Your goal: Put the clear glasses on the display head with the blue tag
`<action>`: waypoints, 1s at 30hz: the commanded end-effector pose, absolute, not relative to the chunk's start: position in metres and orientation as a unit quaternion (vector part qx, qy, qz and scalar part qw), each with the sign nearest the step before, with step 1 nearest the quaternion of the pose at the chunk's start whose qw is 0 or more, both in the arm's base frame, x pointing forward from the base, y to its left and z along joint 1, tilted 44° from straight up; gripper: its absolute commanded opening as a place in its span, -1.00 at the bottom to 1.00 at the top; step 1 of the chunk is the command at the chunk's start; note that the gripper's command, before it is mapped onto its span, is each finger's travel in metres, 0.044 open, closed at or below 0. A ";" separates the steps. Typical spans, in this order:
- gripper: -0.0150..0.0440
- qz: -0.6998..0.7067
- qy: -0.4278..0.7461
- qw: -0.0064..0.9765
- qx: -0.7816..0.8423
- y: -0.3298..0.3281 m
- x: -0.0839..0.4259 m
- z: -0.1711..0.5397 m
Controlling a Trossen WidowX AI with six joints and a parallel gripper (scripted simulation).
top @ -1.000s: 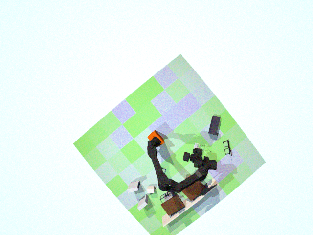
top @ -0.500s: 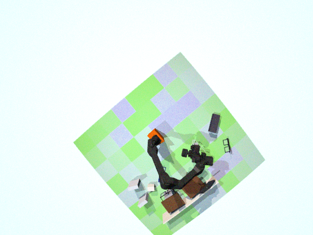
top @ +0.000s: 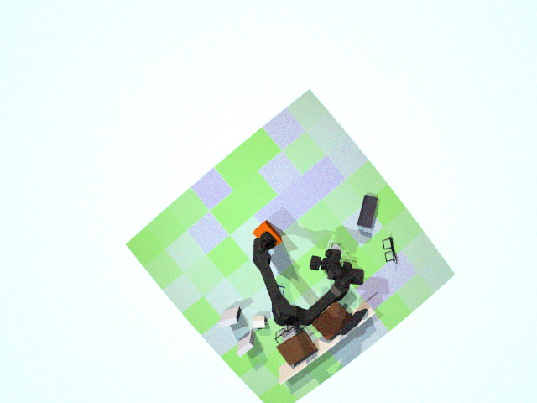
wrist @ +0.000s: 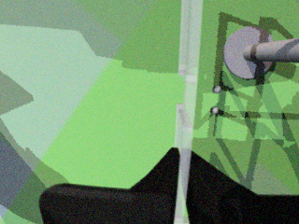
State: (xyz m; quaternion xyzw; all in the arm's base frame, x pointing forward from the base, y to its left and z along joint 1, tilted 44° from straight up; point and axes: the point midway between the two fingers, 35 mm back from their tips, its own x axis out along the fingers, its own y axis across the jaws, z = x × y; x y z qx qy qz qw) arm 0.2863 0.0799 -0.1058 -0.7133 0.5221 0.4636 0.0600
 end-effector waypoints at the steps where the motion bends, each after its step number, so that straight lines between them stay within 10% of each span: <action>1: -0.49 0.461 0.520 0.061 -0.716 0.079 0.288 -0.102; 30: -0.49 0.461 0.521 0.060 -0.716 0.063 0.290 -0.087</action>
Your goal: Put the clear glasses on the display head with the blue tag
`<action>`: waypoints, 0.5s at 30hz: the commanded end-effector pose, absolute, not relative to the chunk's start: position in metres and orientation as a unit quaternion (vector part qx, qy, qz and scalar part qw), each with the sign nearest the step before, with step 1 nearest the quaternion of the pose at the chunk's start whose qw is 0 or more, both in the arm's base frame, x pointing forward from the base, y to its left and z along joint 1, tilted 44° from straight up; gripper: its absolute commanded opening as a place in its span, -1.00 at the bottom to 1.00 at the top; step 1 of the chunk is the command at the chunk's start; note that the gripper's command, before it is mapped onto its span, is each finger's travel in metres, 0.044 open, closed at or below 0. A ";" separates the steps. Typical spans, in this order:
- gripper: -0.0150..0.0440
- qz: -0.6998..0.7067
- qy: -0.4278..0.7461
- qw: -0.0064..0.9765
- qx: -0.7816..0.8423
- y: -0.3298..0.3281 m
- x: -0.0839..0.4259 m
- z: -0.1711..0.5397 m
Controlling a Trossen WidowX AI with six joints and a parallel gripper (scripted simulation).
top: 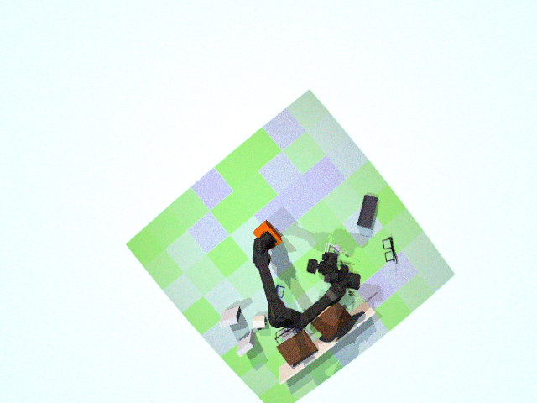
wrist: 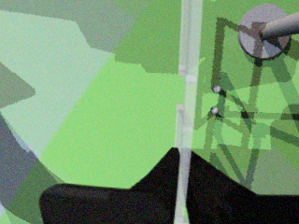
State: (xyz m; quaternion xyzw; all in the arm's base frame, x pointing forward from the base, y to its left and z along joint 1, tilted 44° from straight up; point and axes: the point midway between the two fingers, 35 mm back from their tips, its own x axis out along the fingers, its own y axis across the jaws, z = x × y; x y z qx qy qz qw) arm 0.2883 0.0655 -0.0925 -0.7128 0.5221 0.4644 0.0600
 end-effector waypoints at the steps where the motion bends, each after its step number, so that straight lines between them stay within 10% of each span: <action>1: -0.49 0.461 0.521 0.060 -0.716 0.062 0.290 -0.086; 15: -0.49 0.461 0.521 0.060 -0.716 0.054 0.295 -0.078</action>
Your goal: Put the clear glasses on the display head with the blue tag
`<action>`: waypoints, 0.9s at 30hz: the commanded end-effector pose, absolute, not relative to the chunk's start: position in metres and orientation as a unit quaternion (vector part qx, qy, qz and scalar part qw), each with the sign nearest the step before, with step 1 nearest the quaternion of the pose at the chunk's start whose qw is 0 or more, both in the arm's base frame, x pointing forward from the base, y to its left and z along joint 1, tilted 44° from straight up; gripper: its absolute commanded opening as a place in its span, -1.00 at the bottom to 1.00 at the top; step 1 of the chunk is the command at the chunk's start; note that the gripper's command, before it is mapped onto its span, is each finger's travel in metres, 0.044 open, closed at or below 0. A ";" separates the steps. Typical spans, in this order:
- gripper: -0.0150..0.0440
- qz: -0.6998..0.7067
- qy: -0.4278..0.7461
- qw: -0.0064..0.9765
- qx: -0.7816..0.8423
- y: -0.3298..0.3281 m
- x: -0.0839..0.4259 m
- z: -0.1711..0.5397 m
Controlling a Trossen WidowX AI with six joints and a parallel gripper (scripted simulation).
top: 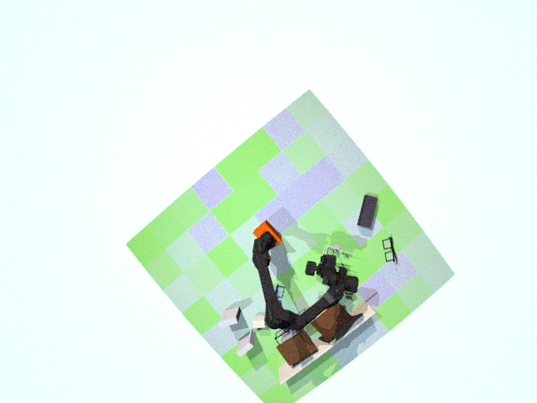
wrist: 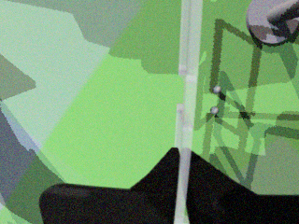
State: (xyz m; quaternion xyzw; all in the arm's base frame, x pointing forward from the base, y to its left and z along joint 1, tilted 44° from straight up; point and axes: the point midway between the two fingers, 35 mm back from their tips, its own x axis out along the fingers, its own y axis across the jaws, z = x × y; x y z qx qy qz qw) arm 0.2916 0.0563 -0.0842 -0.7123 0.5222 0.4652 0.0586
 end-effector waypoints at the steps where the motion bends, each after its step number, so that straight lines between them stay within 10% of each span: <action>1: -0.49 0.461 0.521 0.060 -0.716 0.053 0.295 -0.078; 27: -0.49 0.461 0.521 0.060 -0.716 0.052 0.296 -0.077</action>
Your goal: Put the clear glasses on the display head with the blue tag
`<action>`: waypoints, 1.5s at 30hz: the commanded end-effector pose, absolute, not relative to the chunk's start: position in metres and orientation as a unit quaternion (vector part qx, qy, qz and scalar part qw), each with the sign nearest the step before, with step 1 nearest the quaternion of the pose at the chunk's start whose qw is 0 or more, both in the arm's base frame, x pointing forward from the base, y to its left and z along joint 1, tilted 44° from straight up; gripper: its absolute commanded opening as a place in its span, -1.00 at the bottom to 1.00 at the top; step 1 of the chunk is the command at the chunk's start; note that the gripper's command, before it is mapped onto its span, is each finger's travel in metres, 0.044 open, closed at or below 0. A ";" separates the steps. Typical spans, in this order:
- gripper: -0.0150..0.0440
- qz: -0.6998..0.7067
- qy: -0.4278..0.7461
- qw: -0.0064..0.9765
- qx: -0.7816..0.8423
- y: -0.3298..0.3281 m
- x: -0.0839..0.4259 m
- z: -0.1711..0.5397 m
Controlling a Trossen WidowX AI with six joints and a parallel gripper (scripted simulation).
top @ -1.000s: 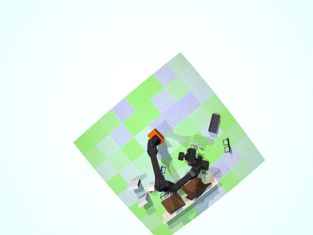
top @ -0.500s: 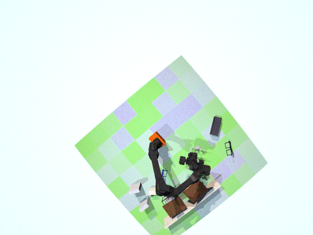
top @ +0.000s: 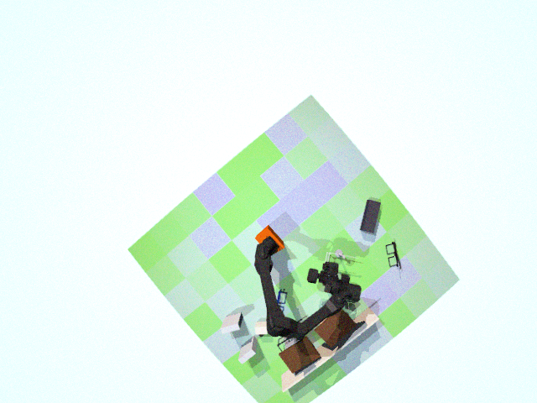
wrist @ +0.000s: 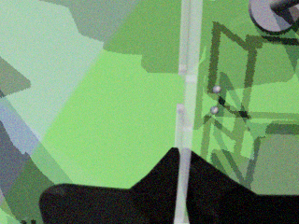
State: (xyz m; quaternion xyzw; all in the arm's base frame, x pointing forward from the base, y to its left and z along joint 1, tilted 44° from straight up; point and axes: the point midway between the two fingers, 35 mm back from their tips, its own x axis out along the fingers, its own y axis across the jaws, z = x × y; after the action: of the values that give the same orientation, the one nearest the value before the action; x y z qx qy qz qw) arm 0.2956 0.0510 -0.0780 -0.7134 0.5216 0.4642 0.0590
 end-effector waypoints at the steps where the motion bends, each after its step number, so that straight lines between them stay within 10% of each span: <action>1: -0.49 0.461 0.521 0.060 -0.716 0.052 0.296 -0.077; 45: -0.49 0.486 0.517 0.084 -0.700 0.088 0.293 -0.024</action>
State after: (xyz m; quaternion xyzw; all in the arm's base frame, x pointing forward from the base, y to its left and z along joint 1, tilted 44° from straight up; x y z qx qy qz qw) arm 0.2867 0.0942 -0.0383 -0.7062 0.5212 0.4751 0.0623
